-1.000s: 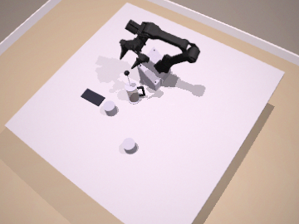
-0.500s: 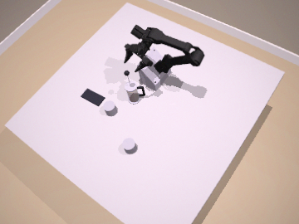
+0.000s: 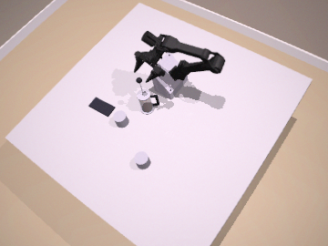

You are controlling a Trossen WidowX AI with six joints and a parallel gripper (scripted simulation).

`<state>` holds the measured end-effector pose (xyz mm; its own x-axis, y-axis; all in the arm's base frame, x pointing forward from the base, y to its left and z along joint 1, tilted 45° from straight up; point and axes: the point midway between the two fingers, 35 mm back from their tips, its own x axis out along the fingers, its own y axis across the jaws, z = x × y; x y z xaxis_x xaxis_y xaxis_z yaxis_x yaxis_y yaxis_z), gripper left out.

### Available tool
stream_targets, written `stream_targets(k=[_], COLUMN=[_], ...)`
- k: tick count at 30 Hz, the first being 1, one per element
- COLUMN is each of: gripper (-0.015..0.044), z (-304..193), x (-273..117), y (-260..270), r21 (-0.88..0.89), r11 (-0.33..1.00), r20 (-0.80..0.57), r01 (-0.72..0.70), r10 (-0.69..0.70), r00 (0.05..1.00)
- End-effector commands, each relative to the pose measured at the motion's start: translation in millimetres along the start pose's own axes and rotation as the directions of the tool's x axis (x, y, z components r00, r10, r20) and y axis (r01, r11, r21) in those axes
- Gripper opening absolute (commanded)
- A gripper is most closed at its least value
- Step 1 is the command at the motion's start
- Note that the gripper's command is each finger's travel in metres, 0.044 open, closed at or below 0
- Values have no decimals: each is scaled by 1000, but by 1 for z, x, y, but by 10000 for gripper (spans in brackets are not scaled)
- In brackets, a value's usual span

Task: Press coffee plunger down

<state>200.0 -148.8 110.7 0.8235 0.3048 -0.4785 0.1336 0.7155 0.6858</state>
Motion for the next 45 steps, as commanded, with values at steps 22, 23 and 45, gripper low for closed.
stream_targets(k=[22,23,45], gripper=[177,151,125], z=[1,1,-10], x=[20,20,30], y=[3,3,1], r21=[-5,-5,-5], r11=[1000,1000,1000], r20=[10,10,6], r01=[-1,-1,1], r10=[1,1,-1], r00=[1000,1000,1000])
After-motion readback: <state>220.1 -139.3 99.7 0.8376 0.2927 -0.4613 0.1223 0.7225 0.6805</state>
